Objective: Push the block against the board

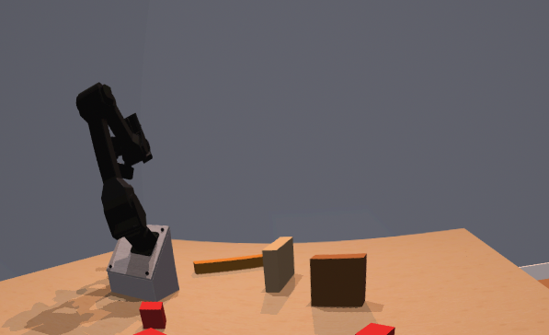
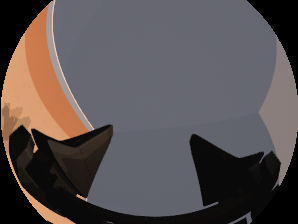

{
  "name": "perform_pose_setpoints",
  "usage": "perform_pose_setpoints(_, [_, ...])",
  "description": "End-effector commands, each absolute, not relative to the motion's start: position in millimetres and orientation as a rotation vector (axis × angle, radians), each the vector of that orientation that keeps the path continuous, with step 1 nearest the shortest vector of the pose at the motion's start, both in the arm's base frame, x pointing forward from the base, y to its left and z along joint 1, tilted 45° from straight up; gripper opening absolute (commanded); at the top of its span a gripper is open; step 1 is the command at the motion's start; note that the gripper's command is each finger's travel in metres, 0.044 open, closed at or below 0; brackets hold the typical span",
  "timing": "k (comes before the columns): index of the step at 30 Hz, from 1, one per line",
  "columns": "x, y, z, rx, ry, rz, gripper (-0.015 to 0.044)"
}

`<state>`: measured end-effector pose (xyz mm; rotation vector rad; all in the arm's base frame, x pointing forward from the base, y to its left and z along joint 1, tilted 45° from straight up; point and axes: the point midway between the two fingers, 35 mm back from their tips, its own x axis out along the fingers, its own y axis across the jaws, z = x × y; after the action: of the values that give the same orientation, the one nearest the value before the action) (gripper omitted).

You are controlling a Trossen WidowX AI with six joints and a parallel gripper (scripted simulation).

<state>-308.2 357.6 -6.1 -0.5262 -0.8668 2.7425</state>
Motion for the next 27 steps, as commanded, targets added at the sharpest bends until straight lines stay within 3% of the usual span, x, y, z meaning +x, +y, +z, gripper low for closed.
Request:
perform_pose_setpoints(1, [-308.2, 357.6, -6.1, -0.526, -0.867, 2.743, 0.0374])
perform_pose_setpoints(15, [-265.7, 386.8, -25.7, -0.661, -0.537, 2.664, 0.0006])
perform_pose_setpoints(27, [-219.2, 407.2, -44.7, -0.763, -0.251, 2.548, 0.0000])
